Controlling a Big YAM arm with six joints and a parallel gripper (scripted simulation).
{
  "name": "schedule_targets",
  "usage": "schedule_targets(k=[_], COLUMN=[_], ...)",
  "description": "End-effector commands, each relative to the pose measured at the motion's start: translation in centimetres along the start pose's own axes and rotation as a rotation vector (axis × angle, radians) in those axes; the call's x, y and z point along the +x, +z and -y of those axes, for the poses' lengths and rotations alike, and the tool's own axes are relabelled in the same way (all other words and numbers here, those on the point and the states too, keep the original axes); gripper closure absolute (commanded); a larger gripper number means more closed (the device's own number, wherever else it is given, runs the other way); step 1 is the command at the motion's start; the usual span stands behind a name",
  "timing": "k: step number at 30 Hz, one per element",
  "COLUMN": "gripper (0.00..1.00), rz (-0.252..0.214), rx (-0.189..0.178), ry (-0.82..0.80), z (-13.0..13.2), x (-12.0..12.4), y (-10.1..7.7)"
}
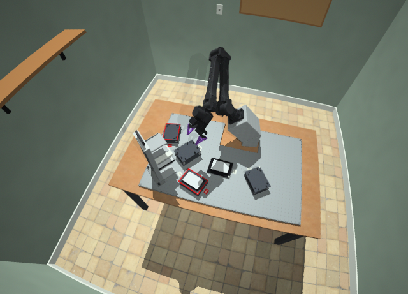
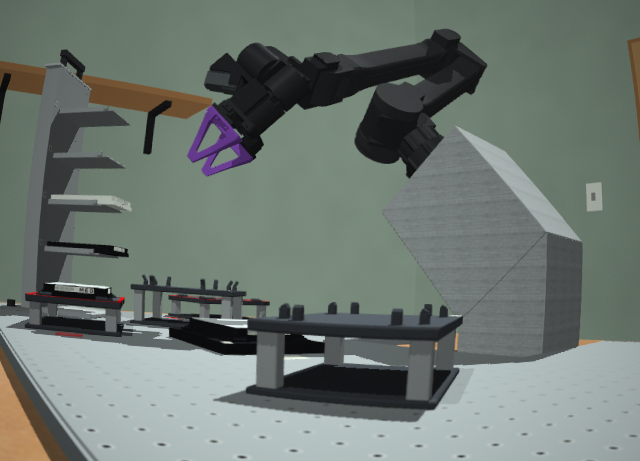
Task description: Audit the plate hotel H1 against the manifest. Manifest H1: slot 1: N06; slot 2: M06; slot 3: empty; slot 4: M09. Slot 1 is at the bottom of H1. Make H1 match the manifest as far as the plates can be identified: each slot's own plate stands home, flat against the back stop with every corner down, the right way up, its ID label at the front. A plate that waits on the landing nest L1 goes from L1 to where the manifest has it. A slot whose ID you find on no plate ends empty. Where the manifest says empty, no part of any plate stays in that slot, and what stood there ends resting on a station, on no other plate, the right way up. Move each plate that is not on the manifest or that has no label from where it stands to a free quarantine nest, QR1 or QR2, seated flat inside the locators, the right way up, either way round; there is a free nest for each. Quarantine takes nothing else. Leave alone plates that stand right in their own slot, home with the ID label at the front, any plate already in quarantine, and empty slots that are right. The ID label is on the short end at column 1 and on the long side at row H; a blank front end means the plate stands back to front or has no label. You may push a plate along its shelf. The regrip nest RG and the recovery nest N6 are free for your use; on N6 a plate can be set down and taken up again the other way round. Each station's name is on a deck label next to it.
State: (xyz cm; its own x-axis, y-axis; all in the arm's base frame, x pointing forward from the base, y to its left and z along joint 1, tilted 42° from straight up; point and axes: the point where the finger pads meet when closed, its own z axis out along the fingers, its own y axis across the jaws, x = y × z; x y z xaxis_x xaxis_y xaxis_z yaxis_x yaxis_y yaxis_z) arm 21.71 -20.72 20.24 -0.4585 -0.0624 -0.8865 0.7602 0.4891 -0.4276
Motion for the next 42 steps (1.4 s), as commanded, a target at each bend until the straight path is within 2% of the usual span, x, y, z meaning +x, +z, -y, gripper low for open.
schedule_targets(k=[1, 10, 16, 17, 18, 20, 22, 24, 26, 42], gripper=[0.0, 0.0, 0.0, 0.0, 0.0, 0.0, 0.0, 0.0, 0.0, 0.0], rz=[0.038, 0.045, 0.047, 0.05, 0.011, 0.011, 0.02, 0.03, 0.02, 0.02], rx=[0.035, 0.04, 0.042, 0.043, 0.027, 0.027, 0.007, 0.016, 0.025, 0.025], ry=[0.012, 0.005, 0.002, 0.002, -0.015, -0.016, -0.02, -0.014, -0.014, -0.014], z=[2.5, 5.7, 6.9, 6.7, 5.6, 5.6, 5.1, 5.3, 5.6, 5.6], x=[-3.2, -3.8, -4.0, -3.6, -0.8, -0.8, -1.0, -1.3, -1.0, -1.0], y=[0.0, 0.1, 0.1, 0.8, 1.2, 1.2, 1.1, 0.9, 1.0, 1.0])
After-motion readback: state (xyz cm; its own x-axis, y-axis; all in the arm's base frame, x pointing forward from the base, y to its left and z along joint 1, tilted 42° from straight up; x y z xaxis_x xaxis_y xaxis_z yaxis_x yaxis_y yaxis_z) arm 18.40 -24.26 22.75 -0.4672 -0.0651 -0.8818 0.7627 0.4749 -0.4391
